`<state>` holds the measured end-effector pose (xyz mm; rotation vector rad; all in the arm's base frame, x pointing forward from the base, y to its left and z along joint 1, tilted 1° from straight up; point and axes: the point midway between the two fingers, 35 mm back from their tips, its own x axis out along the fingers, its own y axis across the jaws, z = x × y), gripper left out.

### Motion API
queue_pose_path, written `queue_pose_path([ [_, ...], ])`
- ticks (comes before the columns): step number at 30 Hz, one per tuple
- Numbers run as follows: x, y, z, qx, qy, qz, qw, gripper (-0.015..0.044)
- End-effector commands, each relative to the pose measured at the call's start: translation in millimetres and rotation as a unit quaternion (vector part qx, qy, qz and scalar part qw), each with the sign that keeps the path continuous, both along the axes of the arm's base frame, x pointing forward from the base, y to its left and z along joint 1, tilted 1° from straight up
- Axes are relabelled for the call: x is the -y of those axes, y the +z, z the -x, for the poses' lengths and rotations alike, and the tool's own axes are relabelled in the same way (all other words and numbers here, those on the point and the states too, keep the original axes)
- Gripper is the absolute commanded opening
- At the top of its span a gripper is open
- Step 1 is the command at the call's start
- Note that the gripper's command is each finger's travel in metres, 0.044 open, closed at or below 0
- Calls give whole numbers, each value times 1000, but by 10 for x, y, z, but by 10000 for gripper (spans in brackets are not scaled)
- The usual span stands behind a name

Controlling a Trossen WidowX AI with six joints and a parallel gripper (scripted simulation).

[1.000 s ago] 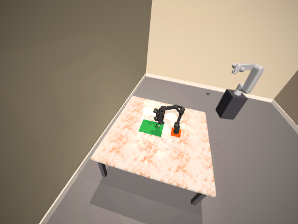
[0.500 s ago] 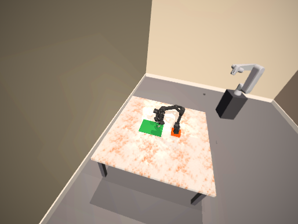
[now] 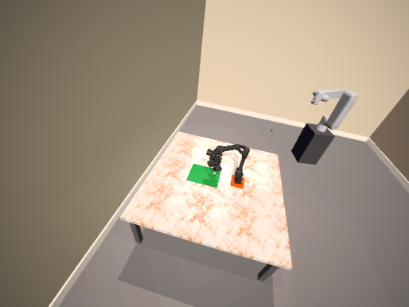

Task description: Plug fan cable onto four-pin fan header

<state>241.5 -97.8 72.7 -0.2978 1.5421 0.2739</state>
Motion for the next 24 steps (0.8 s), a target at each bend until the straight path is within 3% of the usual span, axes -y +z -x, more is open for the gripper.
queue_pose_path([
  [1,1,-61,-16,1,-4,-1,1000,0],
  [4,1,-213,-18,1,-5,-1,1000,0],
  [24,-6,-213,4,1,-5,-1,1000,0],
])
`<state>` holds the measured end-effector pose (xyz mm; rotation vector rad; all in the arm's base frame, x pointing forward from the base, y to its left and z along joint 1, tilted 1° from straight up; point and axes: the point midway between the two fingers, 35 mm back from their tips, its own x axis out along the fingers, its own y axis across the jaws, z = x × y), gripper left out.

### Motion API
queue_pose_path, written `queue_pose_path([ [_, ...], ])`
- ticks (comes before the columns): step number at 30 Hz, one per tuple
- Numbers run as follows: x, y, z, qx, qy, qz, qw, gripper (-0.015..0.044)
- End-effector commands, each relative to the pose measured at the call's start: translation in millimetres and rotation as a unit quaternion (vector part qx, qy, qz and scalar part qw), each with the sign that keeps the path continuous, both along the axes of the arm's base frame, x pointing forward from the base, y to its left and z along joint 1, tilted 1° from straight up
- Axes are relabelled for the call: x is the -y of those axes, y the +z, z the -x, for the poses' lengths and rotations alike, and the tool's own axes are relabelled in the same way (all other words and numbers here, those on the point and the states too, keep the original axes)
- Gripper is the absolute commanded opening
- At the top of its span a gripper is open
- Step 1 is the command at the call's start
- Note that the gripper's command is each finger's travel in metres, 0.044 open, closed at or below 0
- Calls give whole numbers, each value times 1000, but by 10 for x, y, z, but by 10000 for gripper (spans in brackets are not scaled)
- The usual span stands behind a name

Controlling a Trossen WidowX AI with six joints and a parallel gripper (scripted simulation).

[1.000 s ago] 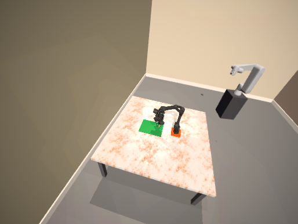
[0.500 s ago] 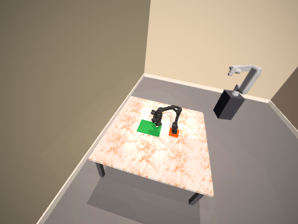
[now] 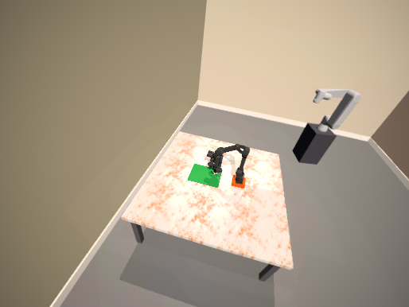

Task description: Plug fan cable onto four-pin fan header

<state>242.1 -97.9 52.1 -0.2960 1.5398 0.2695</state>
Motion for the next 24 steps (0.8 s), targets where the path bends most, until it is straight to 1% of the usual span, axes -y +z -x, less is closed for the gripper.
queue_pose_path([
  [1,-7,-7,9,0,-3,-2,1000,0],
  [24,-5,-49,7,0,-2,-2,1000,0],
])
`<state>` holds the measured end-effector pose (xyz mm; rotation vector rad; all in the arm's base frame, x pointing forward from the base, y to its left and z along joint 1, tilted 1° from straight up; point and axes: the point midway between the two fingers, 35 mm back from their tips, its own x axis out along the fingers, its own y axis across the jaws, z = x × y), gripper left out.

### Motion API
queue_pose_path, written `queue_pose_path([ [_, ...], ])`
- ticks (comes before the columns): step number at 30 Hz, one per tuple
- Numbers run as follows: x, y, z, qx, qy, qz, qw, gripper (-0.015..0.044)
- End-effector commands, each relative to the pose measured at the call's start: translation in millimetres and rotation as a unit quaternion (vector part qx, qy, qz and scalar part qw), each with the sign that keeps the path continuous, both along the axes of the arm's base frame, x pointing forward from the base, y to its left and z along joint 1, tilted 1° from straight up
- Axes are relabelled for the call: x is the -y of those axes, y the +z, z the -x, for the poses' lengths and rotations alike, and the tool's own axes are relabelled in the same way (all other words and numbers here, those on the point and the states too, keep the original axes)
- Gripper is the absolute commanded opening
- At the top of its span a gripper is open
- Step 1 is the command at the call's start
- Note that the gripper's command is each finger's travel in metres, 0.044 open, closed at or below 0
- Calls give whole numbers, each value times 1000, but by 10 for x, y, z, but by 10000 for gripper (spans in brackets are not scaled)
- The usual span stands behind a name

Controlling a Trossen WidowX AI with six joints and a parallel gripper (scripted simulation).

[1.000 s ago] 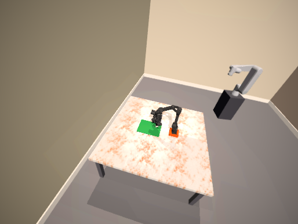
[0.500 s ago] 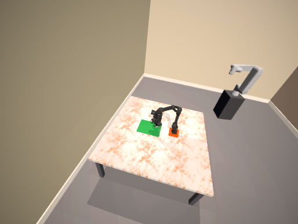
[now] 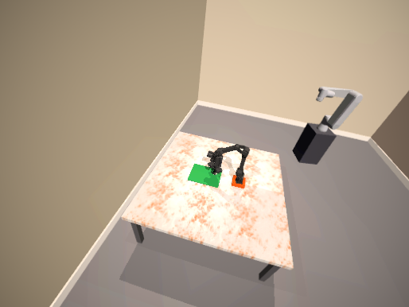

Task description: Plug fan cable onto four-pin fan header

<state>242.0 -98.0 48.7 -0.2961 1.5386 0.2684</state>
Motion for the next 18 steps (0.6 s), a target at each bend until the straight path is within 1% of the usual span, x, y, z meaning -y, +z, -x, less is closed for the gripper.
queue_pose_path([
  [1,-6,-17,7,-1,-2,-2,1000,0],
  [18,-7,-43,8,-1,-2,-2,1000,0],
])
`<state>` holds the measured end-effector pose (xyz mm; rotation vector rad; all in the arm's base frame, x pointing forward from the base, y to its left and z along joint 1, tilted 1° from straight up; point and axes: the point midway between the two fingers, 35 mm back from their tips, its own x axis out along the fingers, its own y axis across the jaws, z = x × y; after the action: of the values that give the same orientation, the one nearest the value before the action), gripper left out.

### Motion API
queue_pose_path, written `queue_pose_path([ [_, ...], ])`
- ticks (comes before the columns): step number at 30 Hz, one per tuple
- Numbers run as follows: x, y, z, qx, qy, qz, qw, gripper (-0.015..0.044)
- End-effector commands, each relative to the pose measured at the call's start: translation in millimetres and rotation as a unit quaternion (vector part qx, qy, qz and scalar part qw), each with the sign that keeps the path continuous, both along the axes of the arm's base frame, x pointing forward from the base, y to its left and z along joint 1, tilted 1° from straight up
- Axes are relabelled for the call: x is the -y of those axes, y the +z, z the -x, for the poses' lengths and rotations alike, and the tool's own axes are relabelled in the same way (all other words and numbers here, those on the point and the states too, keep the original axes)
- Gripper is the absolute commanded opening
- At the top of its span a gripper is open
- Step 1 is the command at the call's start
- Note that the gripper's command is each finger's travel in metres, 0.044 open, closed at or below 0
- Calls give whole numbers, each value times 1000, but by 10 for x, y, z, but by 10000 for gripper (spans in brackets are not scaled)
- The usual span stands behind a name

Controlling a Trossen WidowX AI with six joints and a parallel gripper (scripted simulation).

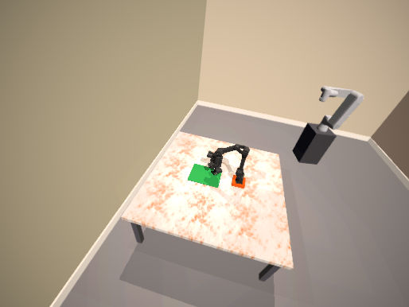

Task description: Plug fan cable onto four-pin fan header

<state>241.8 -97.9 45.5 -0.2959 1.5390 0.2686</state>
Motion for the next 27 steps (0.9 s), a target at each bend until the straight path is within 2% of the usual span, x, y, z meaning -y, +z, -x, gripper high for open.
queue_pose_path([
  [1,-6,-12,5,-1,-2,-2,1000,0],
  [27,-3,-125,1,-1,-1,-2,1000,0],
])
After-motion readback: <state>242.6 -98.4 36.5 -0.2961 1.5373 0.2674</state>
